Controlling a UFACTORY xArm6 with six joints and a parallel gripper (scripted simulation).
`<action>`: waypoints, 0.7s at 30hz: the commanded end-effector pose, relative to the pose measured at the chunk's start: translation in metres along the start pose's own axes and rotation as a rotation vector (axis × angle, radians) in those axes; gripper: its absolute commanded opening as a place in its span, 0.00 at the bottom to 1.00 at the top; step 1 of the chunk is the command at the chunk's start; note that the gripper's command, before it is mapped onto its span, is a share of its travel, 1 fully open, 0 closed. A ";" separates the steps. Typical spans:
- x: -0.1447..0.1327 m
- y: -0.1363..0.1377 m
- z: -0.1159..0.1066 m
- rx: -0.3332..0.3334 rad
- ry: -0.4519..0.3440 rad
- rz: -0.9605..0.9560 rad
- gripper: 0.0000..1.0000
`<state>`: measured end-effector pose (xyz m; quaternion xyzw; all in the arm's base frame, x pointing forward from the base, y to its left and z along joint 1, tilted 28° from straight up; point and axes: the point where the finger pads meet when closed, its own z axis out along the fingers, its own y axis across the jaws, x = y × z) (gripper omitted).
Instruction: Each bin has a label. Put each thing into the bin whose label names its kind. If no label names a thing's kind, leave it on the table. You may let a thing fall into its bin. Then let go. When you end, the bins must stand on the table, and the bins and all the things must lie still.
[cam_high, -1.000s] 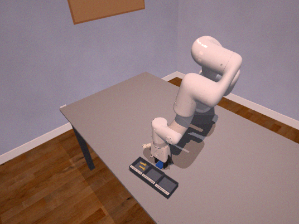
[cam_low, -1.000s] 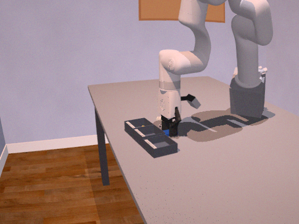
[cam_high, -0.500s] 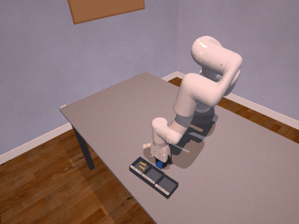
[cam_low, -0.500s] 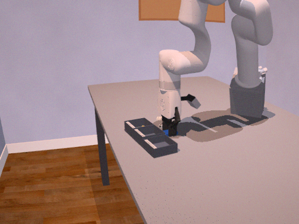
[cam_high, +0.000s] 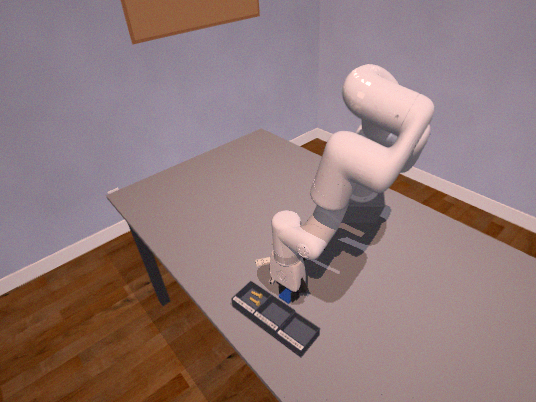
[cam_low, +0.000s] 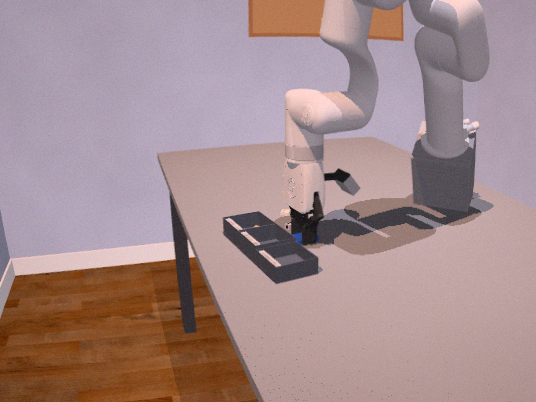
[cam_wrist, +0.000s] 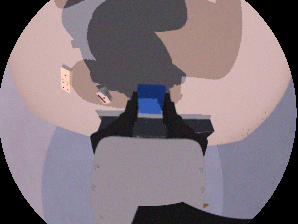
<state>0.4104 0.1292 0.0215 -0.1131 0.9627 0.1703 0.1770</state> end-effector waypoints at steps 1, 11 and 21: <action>-0.001 0.000 0.000 0.000 -0.002 0.000 0.00; -0.001 0.000 -0.014 0.000 -0.002 0.000 0.00; -0.001 0.000 -0.040 0.000 -0.002 0.000 0.00</action>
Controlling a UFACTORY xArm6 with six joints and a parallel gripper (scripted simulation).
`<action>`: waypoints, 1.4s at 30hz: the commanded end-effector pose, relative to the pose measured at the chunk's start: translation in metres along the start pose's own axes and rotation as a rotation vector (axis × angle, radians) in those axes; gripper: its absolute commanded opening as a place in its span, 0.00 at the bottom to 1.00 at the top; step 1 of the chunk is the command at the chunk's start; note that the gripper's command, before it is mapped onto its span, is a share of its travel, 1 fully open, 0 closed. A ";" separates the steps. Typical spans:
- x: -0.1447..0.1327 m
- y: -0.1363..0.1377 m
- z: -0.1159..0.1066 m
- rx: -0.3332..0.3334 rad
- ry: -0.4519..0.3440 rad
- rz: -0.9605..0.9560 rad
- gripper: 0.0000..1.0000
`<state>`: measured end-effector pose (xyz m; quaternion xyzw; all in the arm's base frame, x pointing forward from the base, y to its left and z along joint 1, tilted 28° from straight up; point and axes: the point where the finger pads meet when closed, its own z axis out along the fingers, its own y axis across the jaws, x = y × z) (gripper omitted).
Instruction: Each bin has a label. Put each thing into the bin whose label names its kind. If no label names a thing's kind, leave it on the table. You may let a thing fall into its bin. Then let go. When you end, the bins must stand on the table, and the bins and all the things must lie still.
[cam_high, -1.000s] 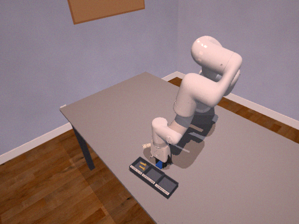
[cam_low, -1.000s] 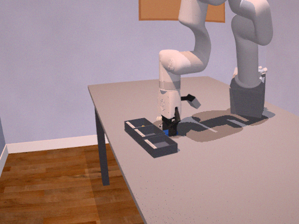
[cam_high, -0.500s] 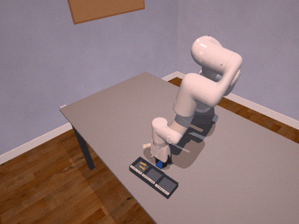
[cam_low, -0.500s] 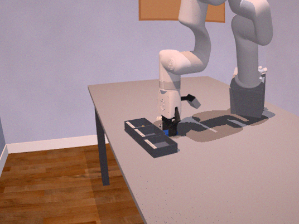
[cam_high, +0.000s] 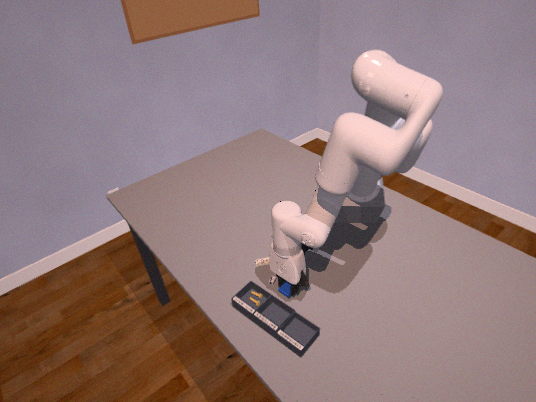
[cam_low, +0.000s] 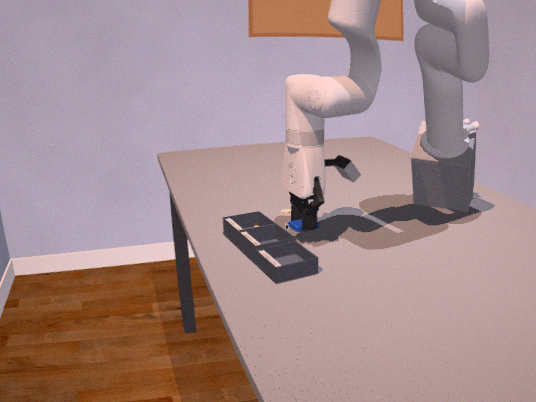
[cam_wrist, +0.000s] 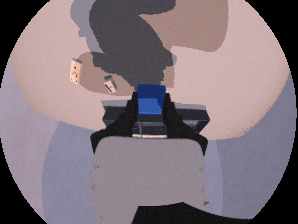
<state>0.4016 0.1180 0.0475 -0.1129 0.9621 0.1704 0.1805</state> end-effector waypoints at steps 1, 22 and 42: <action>-0.001 0.000 -0.014 0.000 0.005 0.001 0.00; -0.001 0.000 -0.031 0.000 0.005 0.001 0.00; -0.055 0.068 -0.030 -0.001 0.004 -0.016 0.00</action>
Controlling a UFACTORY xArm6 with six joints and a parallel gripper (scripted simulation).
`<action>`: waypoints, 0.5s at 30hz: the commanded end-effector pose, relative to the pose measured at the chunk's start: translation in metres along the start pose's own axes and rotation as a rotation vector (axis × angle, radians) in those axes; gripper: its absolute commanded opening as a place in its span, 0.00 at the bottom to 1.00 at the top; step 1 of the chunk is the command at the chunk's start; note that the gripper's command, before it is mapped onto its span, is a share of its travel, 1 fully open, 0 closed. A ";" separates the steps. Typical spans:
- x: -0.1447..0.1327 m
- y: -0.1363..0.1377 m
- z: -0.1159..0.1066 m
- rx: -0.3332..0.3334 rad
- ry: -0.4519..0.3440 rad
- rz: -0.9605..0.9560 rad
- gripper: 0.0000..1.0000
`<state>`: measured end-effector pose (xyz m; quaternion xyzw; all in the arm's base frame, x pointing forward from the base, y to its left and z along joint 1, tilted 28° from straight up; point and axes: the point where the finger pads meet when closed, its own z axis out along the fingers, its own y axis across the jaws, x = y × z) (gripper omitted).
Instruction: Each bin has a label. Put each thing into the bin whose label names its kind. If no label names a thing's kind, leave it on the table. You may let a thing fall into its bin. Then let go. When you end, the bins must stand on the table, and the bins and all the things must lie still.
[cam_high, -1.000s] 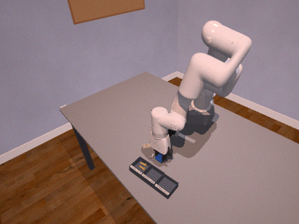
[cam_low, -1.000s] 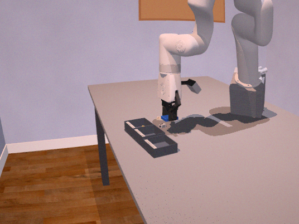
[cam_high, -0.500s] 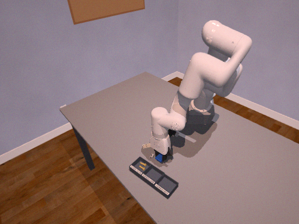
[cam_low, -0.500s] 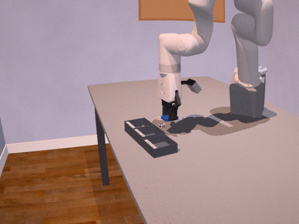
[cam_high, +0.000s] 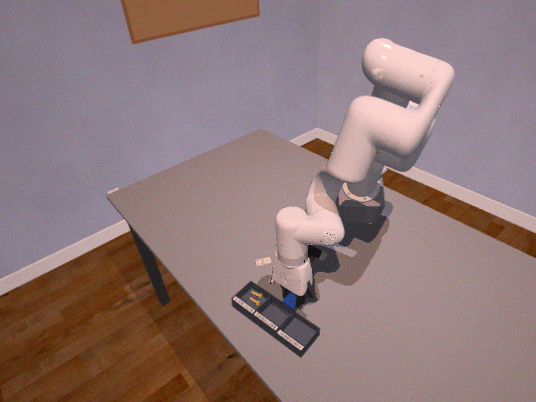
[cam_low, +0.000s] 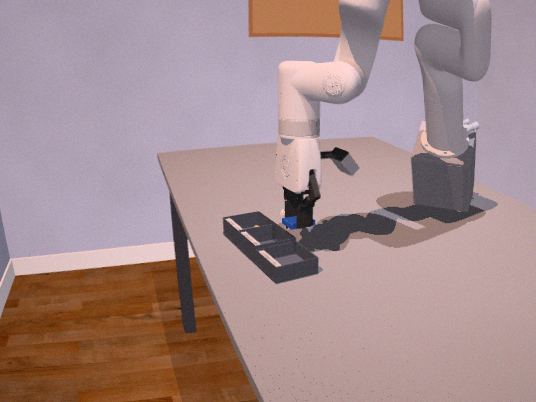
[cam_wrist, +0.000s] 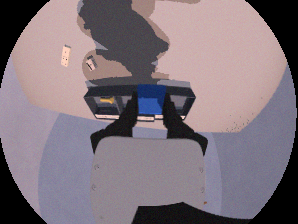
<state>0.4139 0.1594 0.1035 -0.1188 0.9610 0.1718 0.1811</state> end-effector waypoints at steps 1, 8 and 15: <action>-0.019 0.021 0.000 0.004 0.004 -0.005 0.00; -0.038 0.045 0.000 0.004 0.004 -0.005 0.00; -0.052 0.060 0.000 0.004 0.004 -0.005 0.00</action>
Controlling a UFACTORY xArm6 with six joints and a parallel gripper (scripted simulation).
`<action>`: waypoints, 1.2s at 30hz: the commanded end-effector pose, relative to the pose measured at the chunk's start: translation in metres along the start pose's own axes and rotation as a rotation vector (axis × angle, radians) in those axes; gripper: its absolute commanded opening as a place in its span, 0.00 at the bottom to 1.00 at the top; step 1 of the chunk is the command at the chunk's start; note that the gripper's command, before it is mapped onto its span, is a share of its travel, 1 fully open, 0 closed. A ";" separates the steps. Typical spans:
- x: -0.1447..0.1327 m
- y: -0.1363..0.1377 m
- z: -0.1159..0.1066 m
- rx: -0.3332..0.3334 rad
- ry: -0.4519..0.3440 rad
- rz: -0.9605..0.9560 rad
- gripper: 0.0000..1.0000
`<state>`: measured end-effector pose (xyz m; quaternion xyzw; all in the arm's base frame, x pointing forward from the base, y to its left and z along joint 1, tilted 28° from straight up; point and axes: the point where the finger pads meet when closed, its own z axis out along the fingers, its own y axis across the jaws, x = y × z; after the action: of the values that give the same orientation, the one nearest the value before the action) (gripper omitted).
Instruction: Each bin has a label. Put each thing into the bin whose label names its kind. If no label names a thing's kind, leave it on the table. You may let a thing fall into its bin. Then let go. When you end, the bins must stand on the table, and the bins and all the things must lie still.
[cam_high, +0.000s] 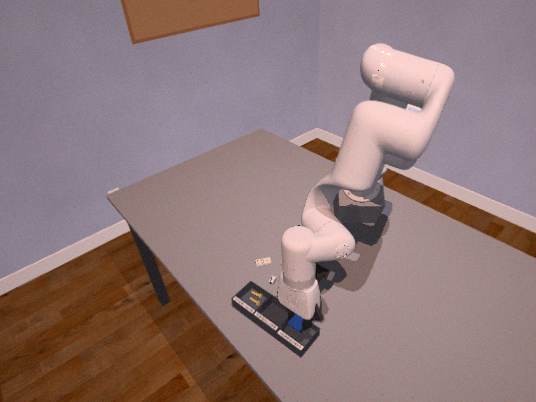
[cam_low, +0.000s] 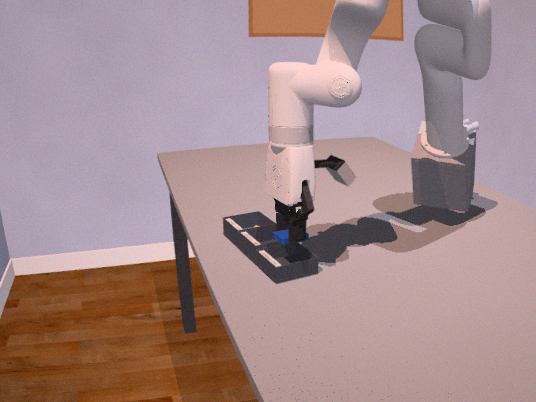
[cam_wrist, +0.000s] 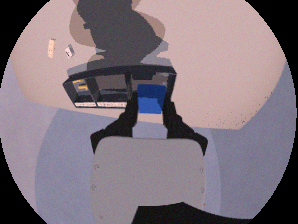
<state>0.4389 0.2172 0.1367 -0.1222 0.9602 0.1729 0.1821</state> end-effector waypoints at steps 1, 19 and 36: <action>-0.006 0.005 0.000 0.007 0.005 0.002 0.00; -0.003 0.002 0.010 0.007 0.005 0.002 0.00; -0.003 0.002 0.040 0.007 0.006 0.002 0.00</action>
<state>0.4501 0.2314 0.1085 -0.1210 0.9621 0.1680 0.1777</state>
